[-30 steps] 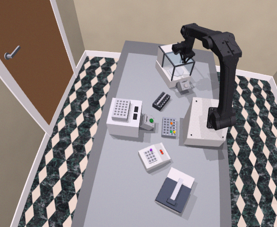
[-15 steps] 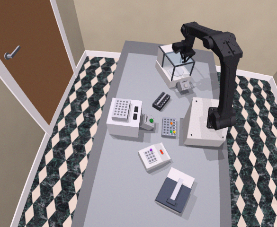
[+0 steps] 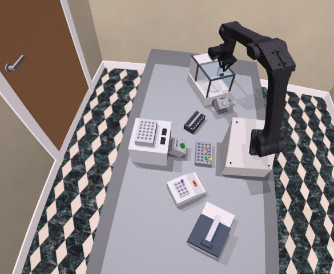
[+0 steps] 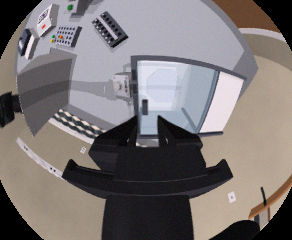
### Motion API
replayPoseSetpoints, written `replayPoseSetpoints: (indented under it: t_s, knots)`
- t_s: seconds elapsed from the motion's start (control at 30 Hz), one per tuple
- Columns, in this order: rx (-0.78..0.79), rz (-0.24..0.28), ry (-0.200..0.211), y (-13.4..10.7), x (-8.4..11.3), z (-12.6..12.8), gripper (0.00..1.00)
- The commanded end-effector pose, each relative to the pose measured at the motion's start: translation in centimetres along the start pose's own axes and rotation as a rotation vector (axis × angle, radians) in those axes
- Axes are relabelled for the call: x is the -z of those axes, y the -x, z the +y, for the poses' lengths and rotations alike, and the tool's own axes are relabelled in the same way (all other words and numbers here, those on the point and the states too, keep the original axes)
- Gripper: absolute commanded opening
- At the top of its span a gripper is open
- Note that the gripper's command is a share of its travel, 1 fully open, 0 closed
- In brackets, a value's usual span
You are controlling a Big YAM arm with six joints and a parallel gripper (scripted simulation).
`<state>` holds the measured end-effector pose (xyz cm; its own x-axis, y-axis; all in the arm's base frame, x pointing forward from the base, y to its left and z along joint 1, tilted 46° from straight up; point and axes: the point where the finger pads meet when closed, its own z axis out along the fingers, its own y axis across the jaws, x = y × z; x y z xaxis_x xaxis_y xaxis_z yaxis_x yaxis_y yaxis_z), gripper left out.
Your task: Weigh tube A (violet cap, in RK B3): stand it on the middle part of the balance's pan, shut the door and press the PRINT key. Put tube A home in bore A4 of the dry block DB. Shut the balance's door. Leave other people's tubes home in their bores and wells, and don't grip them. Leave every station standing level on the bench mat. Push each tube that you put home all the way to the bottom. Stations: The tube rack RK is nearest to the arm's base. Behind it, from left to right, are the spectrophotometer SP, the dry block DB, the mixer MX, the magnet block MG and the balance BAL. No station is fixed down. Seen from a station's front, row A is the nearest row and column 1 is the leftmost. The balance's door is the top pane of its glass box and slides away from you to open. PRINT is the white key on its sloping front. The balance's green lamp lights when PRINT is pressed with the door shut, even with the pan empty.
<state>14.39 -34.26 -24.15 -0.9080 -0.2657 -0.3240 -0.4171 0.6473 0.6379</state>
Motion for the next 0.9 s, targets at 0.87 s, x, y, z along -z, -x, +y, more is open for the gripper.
replayPoseSetpoints:
  t_s: [0.87]
  knots:
    - [0.007, 0.006, -0.027, 0.0, 4.0, -0.9, 0.30]
